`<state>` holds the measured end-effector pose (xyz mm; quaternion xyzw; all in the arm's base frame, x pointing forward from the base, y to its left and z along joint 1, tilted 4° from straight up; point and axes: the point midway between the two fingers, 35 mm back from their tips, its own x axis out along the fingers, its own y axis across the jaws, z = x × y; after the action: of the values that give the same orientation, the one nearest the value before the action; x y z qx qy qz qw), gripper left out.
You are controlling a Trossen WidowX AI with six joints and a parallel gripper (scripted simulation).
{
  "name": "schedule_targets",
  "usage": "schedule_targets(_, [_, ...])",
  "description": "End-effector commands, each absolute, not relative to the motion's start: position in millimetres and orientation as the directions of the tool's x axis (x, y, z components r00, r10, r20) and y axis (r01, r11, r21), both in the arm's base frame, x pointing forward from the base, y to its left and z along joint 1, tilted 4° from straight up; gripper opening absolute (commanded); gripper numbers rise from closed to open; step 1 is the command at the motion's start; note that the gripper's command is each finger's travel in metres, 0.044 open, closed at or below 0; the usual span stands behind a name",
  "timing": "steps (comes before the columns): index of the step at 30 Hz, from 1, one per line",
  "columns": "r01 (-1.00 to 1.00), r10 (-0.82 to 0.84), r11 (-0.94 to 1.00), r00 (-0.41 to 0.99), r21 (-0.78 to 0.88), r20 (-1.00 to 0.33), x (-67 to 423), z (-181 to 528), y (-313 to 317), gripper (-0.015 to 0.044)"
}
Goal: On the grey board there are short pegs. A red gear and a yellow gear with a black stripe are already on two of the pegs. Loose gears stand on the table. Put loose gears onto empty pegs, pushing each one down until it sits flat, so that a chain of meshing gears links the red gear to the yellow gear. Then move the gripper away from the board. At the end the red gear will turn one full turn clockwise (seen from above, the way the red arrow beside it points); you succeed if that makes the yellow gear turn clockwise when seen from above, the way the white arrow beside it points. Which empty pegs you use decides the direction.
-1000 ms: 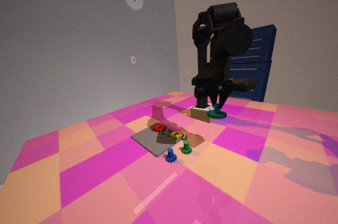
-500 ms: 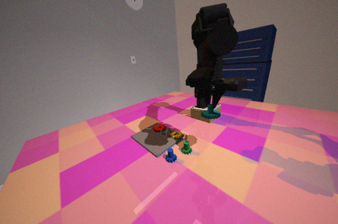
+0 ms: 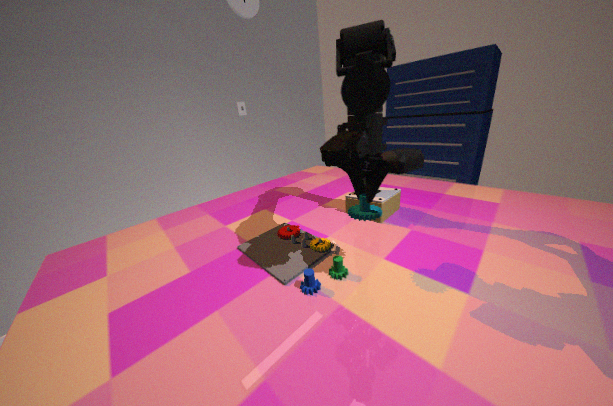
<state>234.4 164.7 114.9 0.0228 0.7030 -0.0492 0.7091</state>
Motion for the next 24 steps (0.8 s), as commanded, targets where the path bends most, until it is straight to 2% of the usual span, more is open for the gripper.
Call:
schedule_targets(1, [0.1,-0.044,0.994,0.006,-0.043,-0.999,237.5,111.2,156.7,0.0])
schedule_targets(24, [0.102,-0.048,0.994,0.01,-0.046,-0.999,256.5,95.1,110.7,0.0])
